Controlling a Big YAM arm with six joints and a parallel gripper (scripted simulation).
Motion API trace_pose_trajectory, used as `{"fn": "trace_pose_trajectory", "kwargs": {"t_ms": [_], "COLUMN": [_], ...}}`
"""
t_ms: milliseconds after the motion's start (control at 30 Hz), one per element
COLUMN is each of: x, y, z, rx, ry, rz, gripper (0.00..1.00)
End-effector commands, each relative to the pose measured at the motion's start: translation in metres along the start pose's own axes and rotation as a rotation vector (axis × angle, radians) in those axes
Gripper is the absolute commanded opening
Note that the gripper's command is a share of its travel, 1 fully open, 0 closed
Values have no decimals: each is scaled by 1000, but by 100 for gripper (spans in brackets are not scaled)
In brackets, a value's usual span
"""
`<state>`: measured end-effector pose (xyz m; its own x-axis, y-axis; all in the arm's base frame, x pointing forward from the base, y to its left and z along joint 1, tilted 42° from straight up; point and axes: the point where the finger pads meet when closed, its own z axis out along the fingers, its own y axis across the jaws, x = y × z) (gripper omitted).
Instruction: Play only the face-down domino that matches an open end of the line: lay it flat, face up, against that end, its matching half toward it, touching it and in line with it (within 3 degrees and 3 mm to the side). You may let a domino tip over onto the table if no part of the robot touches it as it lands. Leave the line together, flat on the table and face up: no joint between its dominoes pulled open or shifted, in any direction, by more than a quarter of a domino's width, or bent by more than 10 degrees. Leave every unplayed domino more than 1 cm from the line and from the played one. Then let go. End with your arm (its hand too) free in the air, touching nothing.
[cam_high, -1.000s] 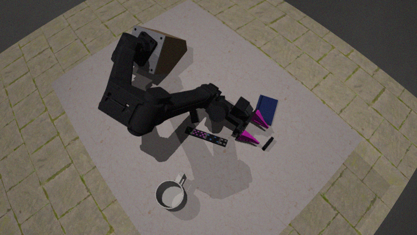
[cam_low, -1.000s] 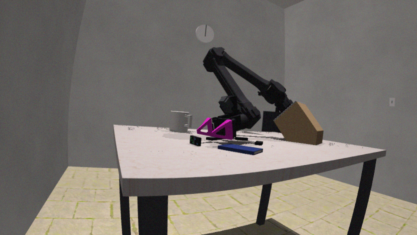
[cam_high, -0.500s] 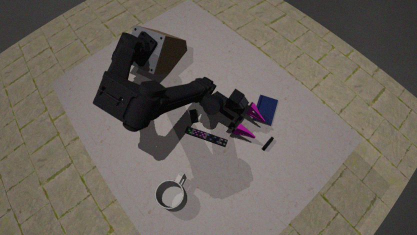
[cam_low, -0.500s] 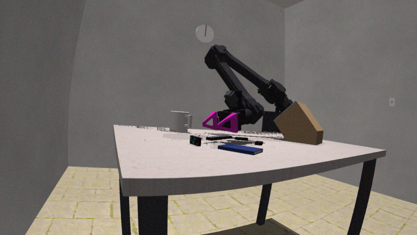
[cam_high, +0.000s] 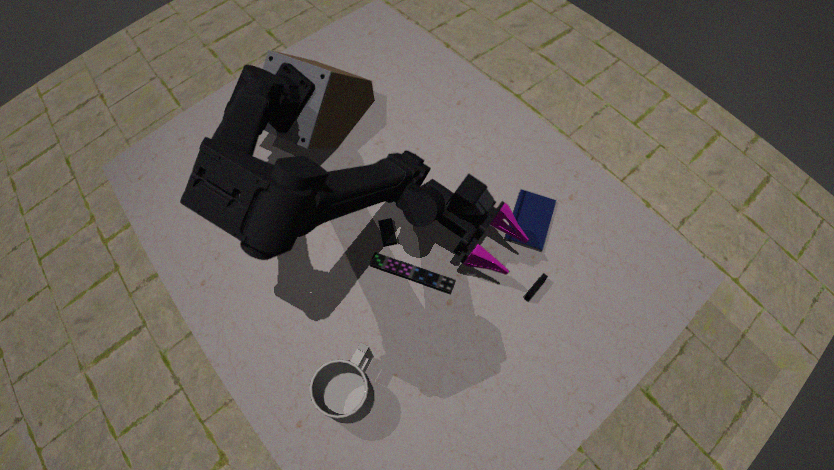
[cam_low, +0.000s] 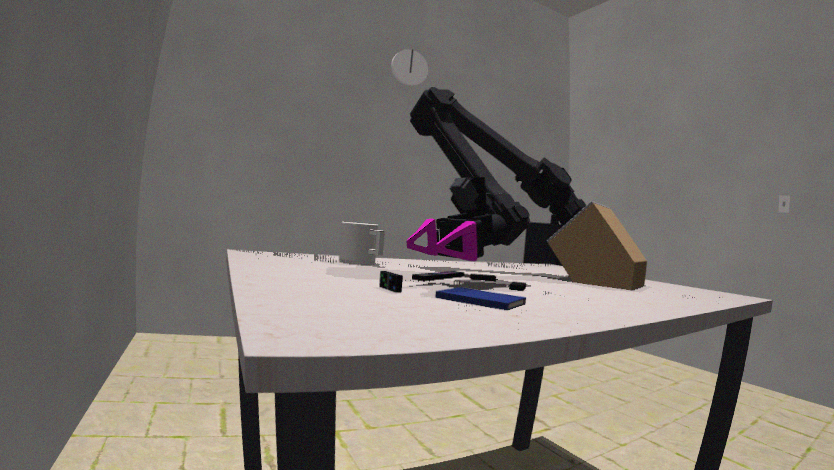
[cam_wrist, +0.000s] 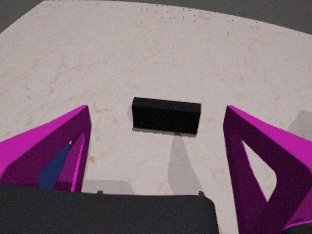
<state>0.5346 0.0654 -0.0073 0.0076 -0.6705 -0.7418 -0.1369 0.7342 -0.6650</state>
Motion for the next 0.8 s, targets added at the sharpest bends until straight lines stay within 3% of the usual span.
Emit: {"fn": "trace_pose_trajectory", "kwargs": {"t_ms": [0,167,200,767], "x": [-26,-26,-9,-10], "y": [-2,-2,-1,-1], "z": [-2,-2,0,0], "rx": [13,13,3,3], "ry": [-57,-57,-17,-20], "rz": [3,3,0,0], "gripper": [75,75,75,75]}}
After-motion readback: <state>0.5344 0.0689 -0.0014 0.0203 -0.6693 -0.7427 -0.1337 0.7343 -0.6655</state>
